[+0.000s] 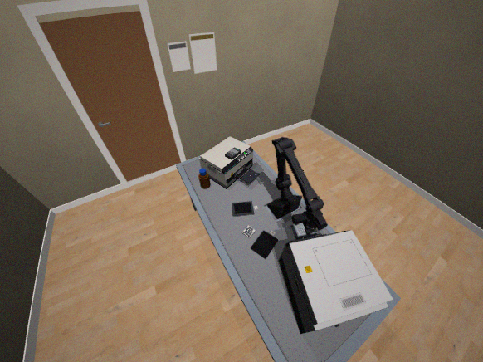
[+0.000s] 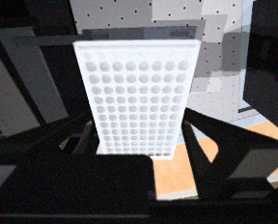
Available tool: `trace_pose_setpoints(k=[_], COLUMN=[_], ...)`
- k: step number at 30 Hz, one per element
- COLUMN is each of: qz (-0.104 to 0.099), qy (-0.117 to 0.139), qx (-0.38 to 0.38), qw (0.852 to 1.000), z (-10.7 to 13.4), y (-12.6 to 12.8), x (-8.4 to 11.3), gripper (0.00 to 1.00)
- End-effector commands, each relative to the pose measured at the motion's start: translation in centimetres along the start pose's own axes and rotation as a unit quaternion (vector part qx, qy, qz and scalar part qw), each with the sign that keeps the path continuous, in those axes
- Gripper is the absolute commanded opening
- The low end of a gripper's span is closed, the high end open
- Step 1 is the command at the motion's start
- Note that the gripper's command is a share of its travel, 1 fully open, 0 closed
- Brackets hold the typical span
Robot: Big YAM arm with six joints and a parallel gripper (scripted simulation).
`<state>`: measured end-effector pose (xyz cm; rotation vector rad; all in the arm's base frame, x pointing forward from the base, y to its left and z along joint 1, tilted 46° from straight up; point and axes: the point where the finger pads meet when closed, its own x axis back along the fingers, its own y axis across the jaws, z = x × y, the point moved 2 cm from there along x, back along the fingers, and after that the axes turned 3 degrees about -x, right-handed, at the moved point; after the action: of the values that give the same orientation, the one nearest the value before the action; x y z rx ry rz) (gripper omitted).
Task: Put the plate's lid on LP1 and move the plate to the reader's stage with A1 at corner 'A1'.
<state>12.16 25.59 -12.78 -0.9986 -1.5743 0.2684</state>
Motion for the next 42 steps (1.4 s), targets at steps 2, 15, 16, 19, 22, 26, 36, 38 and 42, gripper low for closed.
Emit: trace_pose_setpoints(k=[2, 15, 16, 19, 22, 26, 36, 38, 42], qz=[-0.004, -0.002, -0.001, -0.001, 0.0, 0.0, 0.002, 0.002, 0.003], qy=[0.005, 0.004, 0.004, 0.004, 0.004, 0.004, 0.003, 0.003, 0.003], qx=[-0.001, 0.0, 0.0, 0.0, 0.0, 0.0, 0.0, 0.0, 0.0], qw=[1.0, 1.0, 1.0, 1.0, 1.0, 1.0, 1.0, 1.0, 1.0], z=[-0.23, -0.24, -0.24, -0.24, -0.24, -0.24, -0.25, -0.24, -0.23], y=[0.97, 0.75, 0.73, 0.68, 0.62, 0.59, 0.43, 0.42, 0.41], x=[-0.12, -0.33, -0.35, -0.42, -0.47, -0.51, -0.67, -0.74, -0.8], gripper=[0.86, 0.86, 0.86, 0.86, 0.86, 0.86, 0.86, 0.86, 0.86])
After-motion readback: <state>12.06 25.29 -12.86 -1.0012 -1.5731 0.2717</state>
